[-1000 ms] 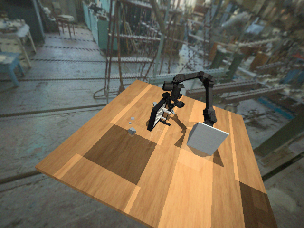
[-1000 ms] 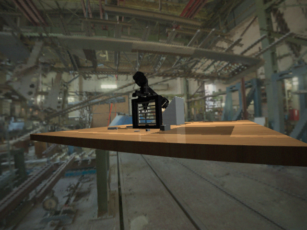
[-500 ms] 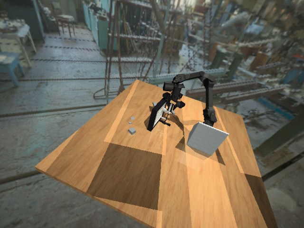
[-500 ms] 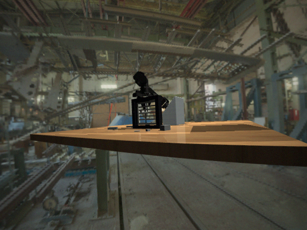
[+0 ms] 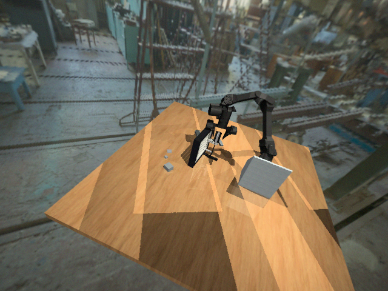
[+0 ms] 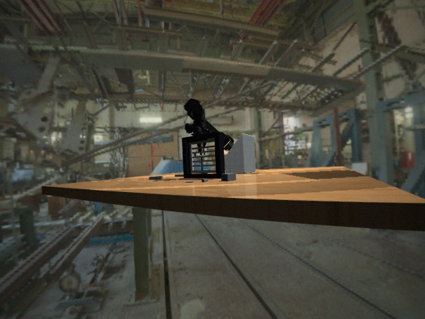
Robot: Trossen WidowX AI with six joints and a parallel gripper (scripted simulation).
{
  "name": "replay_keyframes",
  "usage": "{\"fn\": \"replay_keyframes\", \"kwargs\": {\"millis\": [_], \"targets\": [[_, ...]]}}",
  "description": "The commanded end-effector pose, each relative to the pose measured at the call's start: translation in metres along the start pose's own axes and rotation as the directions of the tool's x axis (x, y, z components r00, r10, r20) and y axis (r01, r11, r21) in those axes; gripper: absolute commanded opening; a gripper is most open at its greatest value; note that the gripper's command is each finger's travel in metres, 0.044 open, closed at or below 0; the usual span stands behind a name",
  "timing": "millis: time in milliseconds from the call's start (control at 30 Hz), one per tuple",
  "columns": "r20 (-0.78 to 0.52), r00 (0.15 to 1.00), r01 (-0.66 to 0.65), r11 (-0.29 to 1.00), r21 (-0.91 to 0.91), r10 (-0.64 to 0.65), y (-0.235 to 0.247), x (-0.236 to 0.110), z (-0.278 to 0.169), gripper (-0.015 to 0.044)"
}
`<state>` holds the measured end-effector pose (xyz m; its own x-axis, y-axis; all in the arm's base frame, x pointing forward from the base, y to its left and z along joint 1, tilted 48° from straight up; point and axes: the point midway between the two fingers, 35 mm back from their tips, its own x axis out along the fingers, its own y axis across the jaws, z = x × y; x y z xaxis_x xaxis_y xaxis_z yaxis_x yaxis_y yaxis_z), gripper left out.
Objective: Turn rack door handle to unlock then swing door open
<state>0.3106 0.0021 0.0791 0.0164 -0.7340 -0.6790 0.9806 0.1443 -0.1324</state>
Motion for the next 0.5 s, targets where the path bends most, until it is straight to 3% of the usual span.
{"fn": "replay_keyframes", "kwargs": {"millis": [0, 233, 467], "targets": [[0.001, 1.000, -0.004, 0.985, -0.174, 0.004, 0.0032, 0.0028, 0.0013, 0.0294], [0.001, 1.000, -0.003, 0.867, -0.498, 0.004, 0.0032, 0.0027, 0.0013, 0.0294], [0.001, 1.000, -0.002, 0.646, -0.763, 0.004, 0.0032, 0.0027, 0.0013, 0.0294]]}}
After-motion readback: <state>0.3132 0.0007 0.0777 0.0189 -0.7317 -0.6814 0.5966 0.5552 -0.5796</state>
